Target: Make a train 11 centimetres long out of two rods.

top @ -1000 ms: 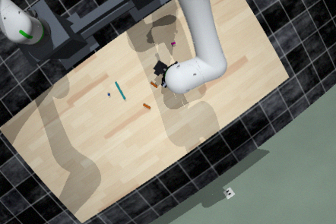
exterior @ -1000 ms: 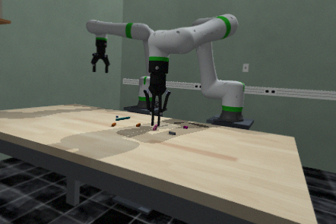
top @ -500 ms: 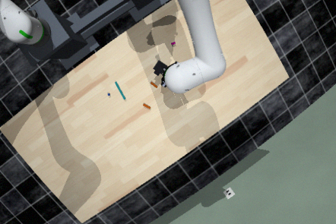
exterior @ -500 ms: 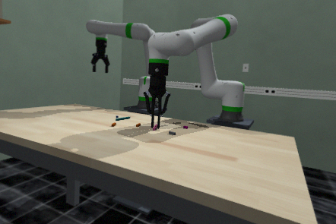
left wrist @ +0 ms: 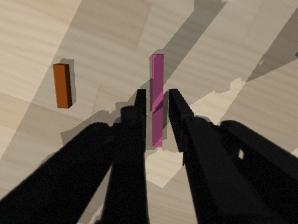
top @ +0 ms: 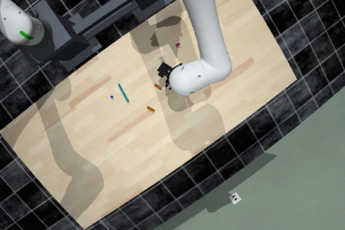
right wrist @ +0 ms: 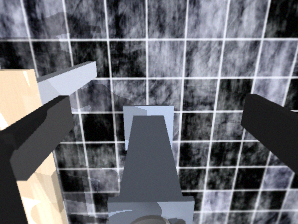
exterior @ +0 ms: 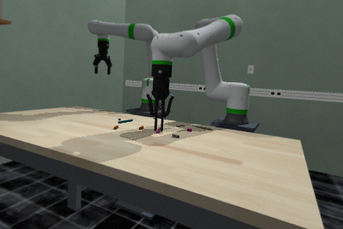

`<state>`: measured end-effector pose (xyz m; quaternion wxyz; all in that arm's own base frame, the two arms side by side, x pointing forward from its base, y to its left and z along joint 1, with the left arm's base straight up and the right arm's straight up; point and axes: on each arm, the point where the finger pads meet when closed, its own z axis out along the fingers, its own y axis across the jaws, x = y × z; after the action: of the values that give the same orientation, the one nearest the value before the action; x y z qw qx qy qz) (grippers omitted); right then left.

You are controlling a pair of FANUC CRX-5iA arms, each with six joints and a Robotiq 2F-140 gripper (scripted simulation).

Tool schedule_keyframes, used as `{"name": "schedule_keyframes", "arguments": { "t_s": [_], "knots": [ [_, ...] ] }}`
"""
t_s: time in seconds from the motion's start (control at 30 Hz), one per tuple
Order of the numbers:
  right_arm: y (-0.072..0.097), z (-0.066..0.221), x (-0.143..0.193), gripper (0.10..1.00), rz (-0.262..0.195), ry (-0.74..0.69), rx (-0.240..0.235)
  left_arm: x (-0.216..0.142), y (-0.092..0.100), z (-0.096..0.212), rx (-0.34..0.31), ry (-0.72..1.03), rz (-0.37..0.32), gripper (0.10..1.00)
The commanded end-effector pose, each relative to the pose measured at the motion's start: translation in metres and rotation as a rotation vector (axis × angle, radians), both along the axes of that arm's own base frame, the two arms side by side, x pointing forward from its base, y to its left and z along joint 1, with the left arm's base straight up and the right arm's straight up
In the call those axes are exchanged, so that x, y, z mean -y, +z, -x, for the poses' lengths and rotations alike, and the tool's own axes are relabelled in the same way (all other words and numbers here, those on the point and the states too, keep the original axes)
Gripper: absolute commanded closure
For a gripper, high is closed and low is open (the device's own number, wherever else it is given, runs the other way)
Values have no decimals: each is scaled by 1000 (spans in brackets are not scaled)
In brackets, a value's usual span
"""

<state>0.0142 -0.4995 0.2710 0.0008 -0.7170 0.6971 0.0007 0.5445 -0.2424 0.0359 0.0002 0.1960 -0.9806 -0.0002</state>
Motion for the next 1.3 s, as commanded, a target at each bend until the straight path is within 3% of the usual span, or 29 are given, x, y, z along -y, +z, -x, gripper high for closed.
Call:
{"name": "schedule_keyframes", "arguments": {
  "t_s": [0.0, 0.73, 0.77, 1.27],
  "knots": [
    [1, 0, 0, 98, 2, 0, 0, 0, 1, -1, 2, 0, 1, 867],
    [1, 0, 0, 98, 2, 0, 0, 0, 1, -1, 2, 0, 1, 867],
    [1, 0, 0, 98, 2, 0, 0, 0, 1, -1, 2, 0, 1, 974],
    [1, 0, 0, 98, 2, 0, 0, 0, 1, -1, 2, 0, 1, 974]
  ]
}}
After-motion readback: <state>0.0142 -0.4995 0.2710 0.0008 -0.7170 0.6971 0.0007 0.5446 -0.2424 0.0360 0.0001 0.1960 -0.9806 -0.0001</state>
